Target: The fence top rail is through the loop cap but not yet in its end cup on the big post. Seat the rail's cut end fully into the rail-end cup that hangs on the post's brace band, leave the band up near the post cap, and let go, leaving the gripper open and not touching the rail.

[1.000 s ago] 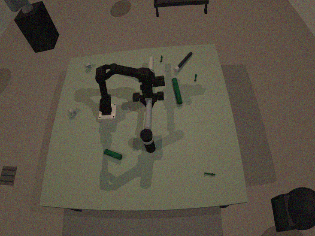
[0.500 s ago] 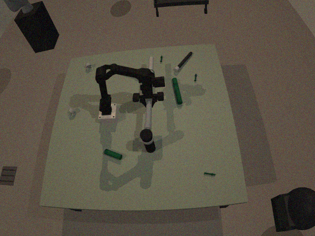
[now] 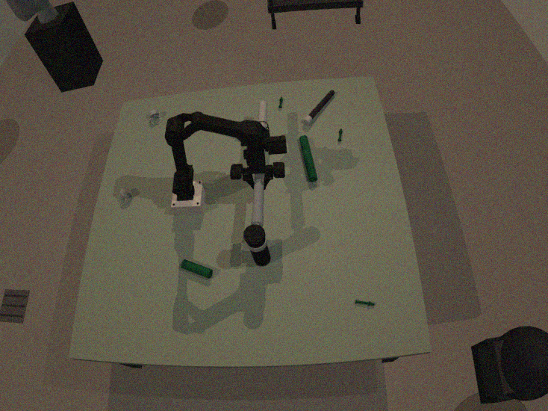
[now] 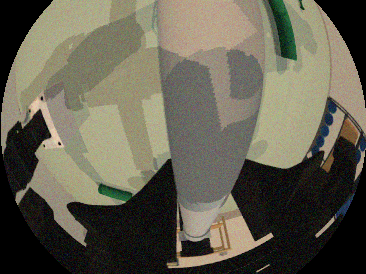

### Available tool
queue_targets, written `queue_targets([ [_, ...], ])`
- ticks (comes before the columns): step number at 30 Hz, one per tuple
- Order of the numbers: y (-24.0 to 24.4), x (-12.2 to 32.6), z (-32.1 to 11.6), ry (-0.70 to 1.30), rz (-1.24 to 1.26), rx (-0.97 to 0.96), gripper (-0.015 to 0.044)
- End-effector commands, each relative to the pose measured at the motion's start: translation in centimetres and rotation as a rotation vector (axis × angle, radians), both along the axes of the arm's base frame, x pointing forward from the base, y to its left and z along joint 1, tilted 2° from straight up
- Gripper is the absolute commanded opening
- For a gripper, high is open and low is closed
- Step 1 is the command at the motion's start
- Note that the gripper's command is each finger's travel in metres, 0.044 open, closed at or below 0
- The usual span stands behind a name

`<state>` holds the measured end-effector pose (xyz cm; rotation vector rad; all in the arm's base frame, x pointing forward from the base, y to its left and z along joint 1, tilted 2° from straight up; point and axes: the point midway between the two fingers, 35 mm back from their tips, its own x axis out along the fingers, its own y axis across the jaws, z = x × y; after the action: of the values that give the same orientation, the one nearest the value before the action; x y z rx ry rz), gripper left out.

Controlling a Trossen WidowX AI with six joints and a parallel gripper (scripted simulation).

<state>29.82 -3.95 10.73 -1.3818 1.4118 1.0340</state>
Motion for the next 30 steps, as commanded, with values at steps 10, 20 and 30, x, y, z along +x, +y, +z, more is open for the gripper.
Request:
queue_targets([
  [10,-1.1,0.1,0.6,-0.008,0.002,-0.014,0.0000],
  [20,-1.7,0.1,0.6,-0.008,0.002,-0.015,0.0000],
  [30,-2.3,0.1,0.7,-0.008,0.002,-0.016,0.0000],
])
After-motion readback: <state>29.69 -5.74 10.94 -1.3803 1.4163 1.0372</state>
